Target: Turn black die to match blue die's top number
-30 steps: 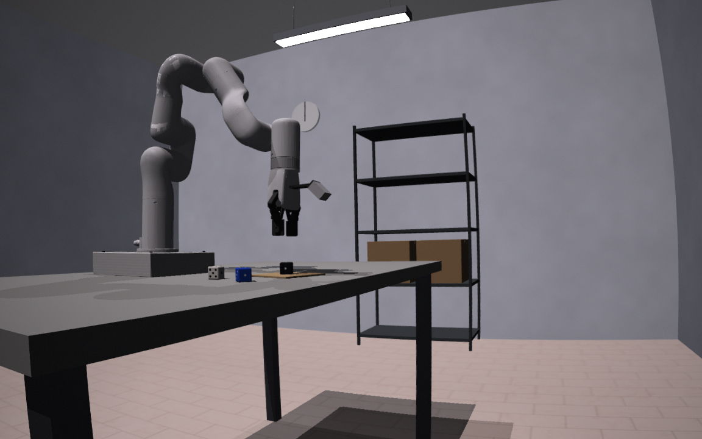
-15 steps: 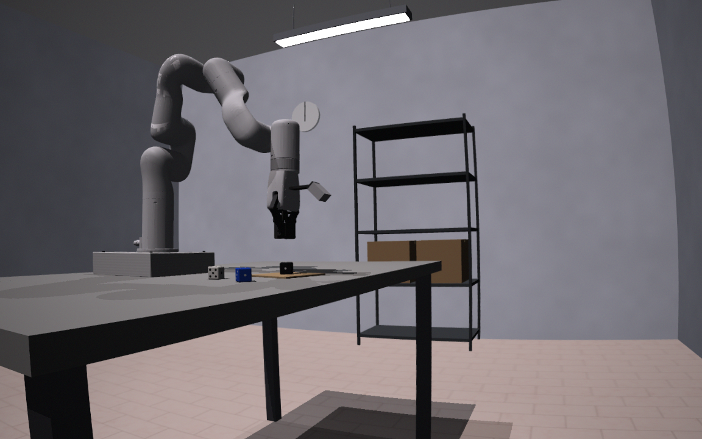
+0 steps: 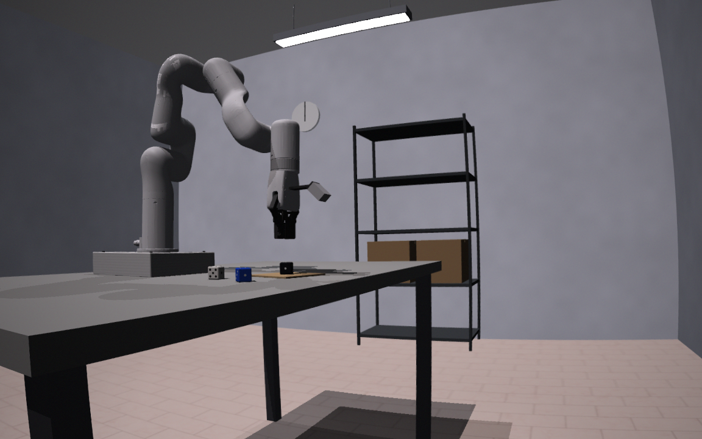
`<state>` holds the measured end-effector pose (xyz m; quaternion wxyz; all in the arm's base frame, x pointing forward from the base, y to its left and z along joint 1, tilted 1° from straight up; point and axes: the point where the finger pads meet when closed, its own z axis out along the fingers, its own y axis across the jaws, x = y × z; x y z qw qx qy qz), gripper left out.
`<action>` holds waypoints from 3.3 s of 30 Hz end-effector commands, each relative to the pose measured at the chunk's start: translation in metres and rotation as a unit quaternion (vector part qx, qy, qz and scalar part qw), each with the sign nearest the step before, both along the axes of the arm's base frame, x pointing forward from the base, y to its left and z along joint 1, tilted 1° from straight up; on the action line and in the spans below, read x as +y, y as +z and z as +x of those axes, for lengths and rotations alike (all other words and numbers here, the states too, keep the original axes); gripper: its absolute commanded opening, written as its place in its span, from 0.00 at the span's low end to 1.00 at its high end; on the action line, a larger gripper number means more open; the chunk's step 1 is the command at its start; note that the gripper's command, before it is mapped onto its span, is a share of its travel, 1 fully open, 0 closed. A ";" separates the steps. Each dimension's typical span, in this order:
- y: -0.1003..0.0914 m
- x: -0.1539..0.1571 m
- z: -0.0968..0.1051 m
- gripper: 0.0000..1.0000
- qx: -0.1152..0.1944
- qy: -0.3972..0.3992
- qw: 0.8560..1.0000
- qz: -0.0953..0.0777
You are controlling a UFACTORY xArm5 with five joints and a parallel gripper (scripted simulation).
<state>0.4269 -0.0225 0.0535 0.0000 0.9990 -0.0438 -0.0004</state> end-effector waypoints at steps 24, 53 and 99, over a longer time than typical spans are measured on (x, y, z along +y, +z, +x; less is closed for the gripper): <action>-0.011 0.000 0.001 0.47 -0.002 0.000 1.000 0.000; -0.048 0.001 0.002 0.47 -0.002 0.000 1.000 0.000; -0.052 0.001 0.002 0.47 -0.002 0.000 1.000 0.000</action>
